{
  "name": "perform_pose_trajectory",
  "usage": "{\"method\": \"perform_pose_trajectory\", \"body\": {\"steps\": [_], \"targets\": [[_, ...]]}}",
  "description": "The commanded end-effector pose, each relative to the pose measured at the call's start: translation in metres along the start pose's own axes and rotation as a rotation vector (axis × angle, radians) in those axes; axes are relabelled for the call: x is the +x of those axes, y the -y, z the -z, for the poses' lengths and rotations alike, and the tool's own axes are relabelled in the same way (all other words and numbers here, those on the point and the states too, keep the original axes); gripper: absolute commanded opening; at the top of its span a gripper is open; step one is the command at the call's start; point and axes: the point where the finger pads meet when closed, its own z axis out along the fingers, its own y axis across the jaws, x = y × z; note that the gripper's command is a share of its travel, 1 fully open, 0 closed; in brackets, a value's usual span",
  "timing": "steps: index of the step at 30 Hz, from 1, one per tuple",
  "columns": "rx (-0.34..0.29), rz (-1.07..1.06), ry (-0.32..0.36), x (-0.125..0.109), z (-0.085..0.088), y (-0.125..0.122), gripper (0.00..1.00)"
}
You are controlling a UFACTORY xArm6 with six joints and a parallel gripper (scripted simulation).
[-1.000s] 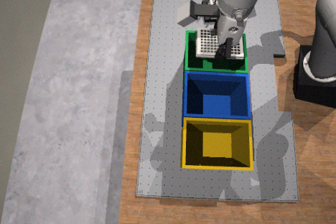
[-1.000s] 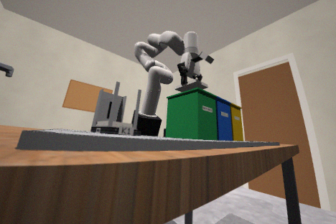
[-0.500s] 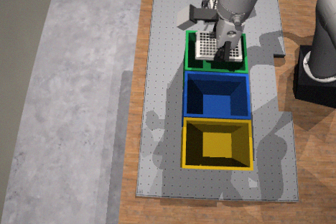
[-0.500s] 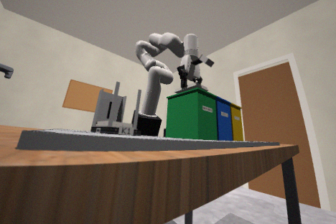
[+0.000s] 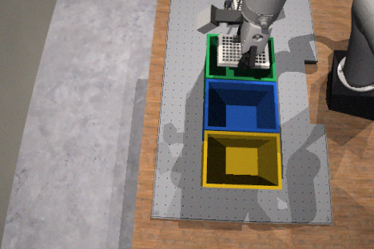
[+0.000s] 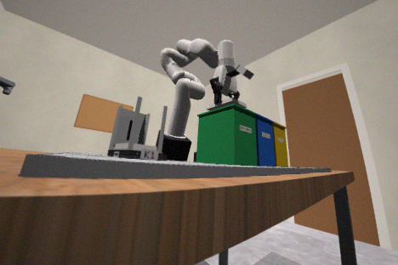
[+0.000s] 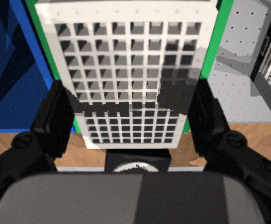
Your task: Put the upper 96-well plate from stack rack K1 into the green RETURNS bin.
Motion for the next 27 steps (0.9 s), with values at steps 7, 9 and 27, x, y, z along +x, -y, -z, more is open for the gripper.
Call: {"method": "perform_pose_trajectory", "body": {"steps": [7, 9, 27], "targets": [[0.000, 0.000, -0.003, 0.0011, 0.0000, 0.0000, 0.00], [0.000, 0.000, -0.003, 0.0010, -0.0004, 0.0000, 0.00], [0.000, 0.000, -0.003, 0.0010, -0.0030, 0.0000, 0.00]]}}
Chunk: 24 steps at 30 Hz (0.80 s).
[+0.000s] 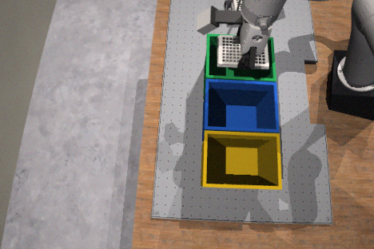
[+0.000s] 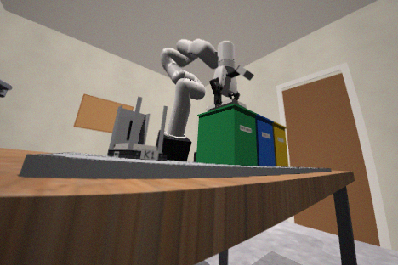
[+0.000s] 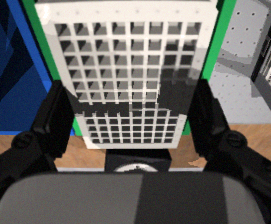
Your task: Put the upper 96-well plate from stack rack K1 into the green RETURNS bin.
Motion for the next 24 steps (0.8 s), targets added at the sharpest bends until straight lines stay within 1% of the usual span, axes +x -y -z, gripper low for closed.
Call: {"method": "perform_pose_trajectory", "body": {"steps": [1, 24], "targets": [[0.000, 0.000, -0.003, 0.0012, 0.0002, 0.0000, 0.00], [0.000, 0.000, -0.003, 0.0012, -0.0032, 0.0000, 0.00]]}}
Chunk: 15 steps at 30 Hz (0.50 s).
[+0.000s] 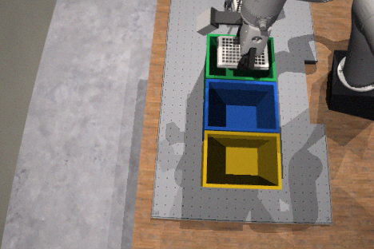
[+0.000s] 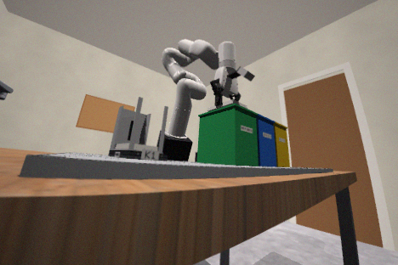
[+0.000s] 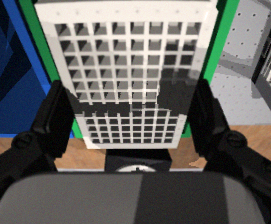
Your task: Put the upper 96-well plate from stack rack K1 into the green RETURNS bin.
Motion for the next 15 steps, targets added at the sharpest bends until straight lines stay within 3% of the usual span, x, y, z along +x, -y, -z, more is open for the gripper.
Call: {"method": "perform_pose_trajectory", "body": {"steps": [1, 15], "targets": [[0.000, 0.000, -0.003, 0.0012, 0.0005, 0.0000, 0.00], [0.000, 0.000, -0.003, 0.0012, -0.0019, 0.0000, 0.00]]}}
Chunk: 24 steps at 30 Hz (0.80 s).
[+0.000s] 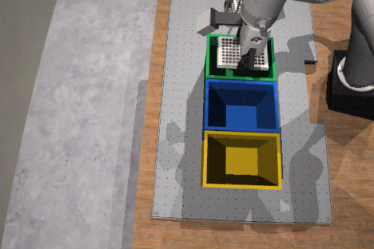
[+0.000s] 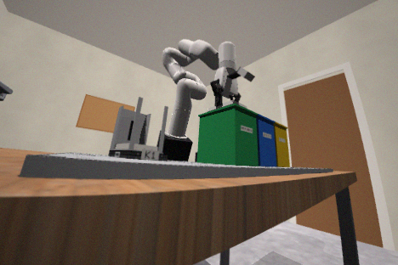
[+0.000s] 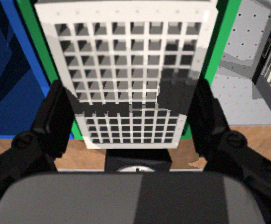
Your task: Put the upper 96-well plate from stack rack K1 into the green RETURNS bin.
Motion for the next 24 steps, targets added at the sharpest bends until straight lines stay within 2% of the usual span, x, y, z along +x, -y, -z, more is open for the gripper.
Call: {"method": "perform_pose_trajectory", "body": {"steps": [1, 11, 12, 24], "targets": [[0.000, 0.000, -0.003, 0.0012, 0.0001, 0.0000, 0.00], [0.000, 0.000, -0.003, 0.0013, -0.0007, 0.0000, 0.00], [0.000, 0.000, -0.003, 0.0013, -0.0014, 0.0000, 1.00], [0.000, 0.000, -0.003, 0.0013, -0.0014, 0.0000, 1.00]]}}
